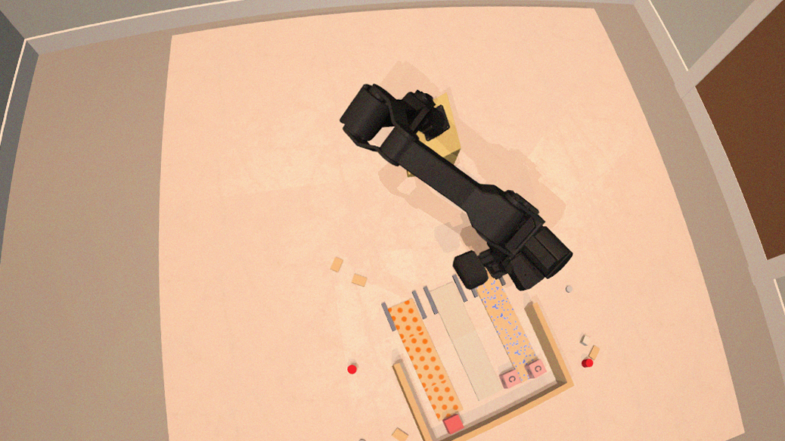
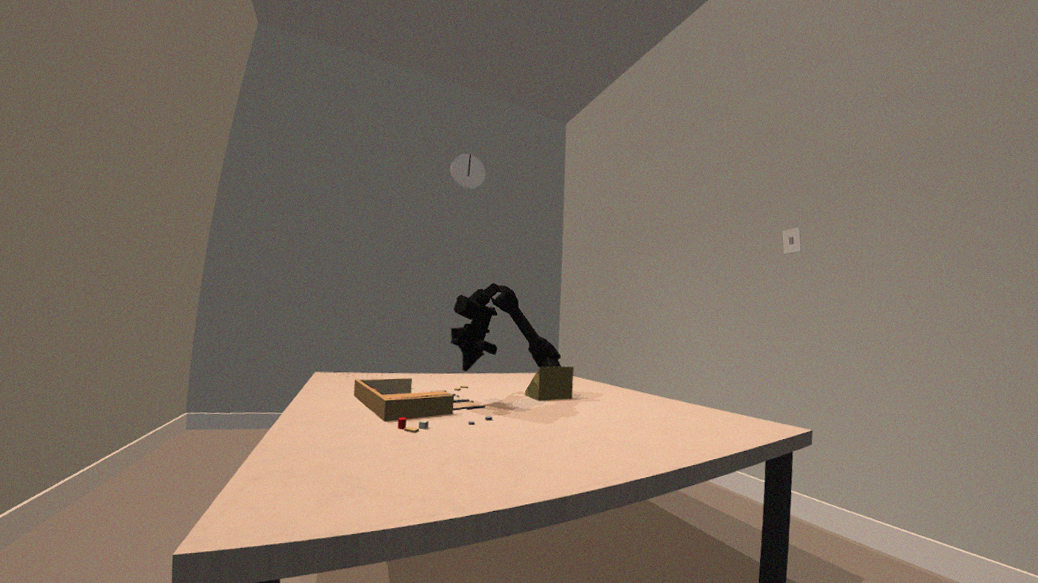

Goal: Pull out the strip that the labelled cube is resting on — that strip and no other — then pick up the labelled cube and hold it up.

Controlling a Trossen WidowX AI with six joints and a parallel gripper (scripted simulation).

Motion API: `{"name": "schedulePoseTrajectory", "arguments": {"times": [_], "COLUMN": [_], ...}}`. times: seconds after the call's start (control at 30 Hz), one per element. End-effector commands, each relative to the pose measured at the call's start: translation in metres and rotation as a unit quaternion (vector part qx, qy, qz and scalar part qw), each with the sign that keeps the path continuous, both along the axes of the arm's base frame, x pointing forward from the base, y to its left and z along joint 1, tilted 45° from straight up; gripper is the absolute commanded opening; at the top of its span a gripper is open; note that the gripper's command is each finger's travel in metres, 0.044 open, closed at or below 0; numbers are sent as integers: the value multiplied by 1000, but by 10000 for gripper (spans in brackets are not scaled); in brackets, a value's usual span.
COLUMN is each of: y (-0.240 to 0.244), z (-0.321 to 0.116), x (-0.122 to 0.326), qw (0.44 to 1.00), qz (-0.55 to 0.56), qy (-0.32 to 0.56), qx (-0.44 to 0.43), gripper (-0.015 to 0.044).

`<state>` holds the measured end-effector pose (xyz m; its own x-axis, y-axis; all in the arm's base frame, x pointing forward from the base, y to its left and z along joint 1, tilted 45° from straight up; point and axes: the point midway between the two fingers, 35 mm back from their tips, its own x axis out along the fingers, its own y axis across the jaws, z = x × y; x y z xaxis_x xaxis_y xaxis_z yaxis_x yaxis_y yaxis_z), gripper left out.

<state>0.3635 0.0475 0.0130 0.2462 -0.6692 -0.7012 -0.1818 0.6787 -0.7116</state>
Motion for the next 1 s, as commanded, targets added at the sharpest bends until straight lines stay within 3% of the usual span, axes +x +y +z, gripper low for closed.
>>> {"name": "schedulePoseTrajectory", "arguments": {"times": [0.0, 0.97], "y": [-16, -38], "z": [-26, -52], "x": [-4, -4], "qw": [990, 990], "qz": [-95, -96], "qy": [100, 102], "qx": [-9, -9], "gripper": [0, 0]}}
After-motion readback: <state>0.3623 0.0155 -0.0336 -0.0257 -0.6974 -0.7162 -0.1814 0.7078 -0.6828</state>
